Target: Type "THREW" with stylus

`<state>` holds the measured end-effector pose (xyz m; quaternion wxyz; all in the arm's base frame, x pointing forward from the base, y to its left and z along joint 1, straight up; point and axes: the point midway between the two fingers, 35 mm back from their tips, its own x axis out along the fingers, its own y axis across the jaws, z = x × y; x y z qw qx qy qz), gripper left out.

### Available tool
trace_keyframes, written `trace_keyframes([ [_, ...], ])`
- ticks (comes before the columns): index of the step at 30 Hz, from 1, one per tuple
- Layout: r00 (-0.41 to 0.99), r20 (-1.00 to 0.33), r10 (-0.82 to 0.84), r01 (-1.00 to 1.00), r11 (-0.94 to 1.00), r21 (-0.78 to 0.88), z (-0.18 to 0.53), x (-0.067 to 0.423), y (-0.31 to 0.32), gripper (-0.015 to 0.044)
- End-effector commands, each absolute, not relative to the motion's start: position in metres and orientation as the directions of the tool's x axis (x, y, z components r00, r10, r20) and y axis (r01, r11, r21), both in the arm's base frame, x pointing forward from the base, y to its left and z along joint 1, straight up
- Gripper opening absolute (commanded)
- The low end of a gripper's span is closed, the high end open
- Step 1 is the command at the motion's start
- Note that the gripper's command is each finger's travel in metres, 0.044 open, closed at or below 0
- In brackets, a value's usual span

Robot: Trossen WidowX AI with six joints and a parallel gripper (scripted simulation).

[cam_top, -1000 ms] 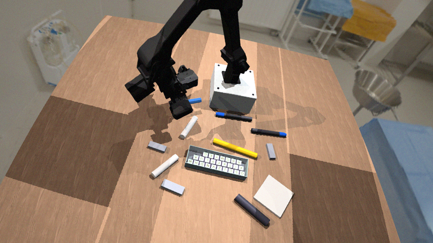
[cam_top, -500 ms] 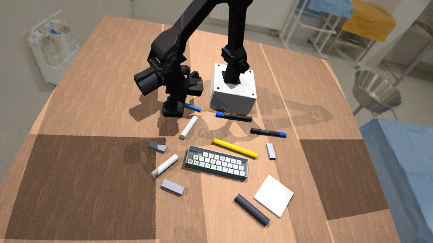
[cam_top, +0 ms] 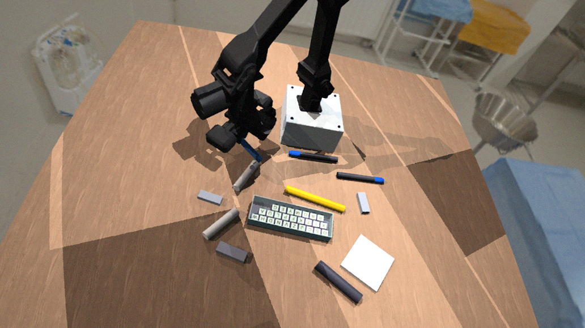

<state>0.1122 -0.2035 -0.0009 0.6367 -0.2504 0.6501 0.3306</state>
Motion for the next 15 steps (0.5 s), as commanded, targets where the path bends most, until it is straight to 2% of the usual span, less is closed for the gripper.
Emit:
trace_keyframes([
  [1, -0.053, -0.997, 0.063, -0.667, 0.74, 0.082, -0.0017, 0.1111, -0.2017, 0.0],
  [15, 0.01, -0.997, -0.079, -0.257, 0.963, -0.078, -0.0013, 0.1105, -0.1985, 0.0],
])
